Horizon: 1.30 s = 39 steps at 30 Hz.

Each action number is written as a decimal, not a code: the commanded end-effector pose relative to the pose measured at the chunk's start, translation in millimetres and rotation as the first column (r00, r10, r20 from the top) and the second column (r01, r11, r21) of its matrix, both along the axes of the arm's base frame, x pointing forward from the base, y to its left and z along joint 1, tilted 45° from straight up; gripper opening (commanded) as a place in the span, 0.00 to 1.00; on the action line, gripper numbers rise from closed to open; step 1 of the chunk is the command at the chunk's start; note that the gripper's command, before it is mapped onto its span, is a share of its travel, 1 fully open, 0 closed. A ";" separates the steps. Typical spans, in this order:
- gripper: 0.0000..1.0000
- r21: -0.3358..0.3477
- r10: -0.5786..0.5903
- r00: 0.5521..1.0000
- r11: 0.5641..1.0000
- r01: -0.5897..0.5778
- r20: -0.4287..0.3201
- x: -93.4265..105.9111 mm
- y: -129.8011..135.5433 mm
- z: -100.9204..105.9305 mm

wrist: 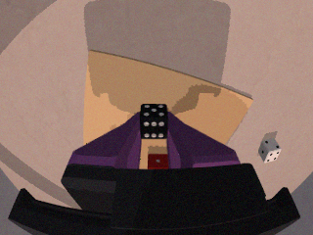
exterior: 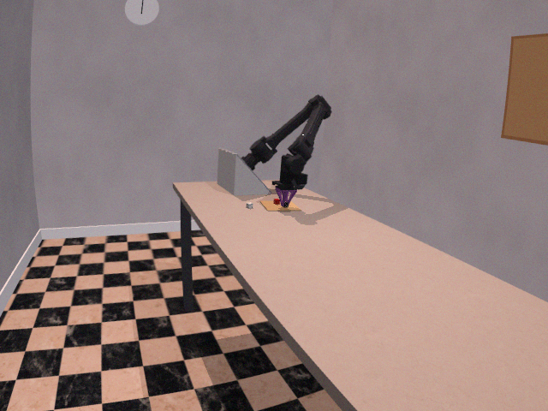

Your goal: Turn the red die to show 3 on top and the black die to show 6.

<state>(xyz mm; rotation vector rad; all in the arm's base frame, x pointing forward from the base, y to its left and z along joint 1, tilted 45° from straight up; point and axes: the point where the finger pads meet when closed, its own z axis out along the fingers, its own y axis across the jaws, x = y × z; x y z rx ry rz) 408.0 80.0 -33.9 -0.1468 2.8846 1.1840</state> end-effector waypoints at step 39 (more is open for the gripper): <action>0.35 -0.007 -0.021 0.998 1.000 0.022 0.063 22.6 -26.9 31.1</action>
